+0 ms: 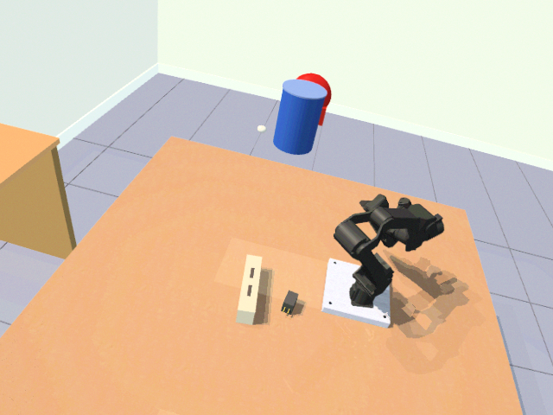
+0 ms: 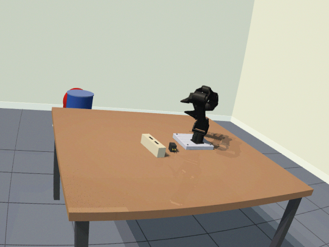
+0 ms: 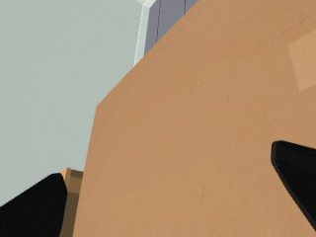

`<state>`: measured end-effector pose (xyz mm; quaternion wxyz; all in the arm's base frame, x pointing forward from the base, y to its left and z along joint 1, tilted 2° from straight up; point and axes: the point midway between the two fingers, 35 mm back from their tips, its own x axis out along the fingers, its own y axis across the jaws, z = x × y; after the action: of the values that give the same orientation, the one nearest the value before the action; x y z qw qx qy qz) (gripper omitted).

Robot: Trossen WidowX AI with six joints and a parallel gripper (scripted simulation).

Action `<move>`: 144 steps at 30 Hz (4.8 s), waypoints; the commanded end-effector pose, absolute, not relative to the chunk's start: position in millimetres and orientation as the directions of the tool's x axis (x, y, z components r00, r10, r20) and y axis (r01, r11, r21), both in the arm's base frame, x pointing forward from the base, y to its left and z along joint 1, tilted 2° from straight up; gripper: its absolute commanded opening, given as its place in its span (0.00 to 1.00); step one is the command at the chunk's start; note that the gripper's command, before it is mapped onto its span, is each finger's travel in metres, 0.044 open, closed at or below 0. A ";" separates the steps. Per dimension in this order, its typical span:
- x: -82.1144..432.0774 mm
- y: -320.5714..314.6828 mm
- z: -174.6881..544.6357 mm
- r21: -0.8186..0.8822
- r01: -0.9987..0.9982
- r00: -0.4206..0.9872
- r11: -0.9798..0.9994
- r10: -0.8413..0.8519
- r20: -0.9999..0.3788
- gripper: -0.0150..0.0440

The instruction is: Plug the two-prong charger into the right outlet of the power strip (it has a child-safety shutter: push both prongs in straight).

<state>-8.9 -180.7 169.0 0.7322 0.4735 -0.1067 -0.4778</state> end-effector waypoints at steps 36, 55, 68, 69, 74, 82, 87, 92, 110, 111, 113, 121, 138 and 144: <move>52.8 -177.2 147.9 0.673 0.660 0.741 0.333 -0.435 -0.512 1.00; 77.8 -168.4 134.2 0.619 0.654 0.747 0.436 -0.244 -0.618 1.00; 96.1 -159.5 127.8 0.564 0.611 0.729 0.556 -0.116 -0.675 1.00; 97.4 -158.7 127.3 0.559 0.606 0.726 0.566 -0.107 -0.679 1.00; 104.1 -154.8 124.9 0.538 0.581 0.712 0.611 -0.061 -0.700 1.00; 114.4 -148.1 121.3 0.502 0.532 0.681 0.682 0.009 -0.732 1.00; 120.5 -143.6 119.0 0.481 0.495 0.658 0.724 0.048 -0.751 1.00; 126.5 -138.9 116.9 0.458 0.455 0.632 0.763 0.085 -0.770 1.00; 146.2 -120.5 109.8 0.377 0.280 0.521 0.883 0.190 -0.832 1.00; 147.2 -119.4 109.4 0.373 0.268 0.514 0.888 0.195 -0.835 1.00; 149.3 -117.2 108.6 0.364 0.246 0.500 0.898 0.204 -0.842 1.00; 157.3 -108.1 105.7 0.329 0.152 0.443 0.932 0.233 -0.865 1.00; 172.8 -87.2 100.1 0.257 -0.067 0.319 0.964 0.265 -0.910 1.00; 177.8 -79.4 98.4 0.232 -0.148 0.276 0.961 0.266 -0.924 1.00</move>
<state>173.8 -81.2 97.5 0.8009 0.0728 0.5825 0.1179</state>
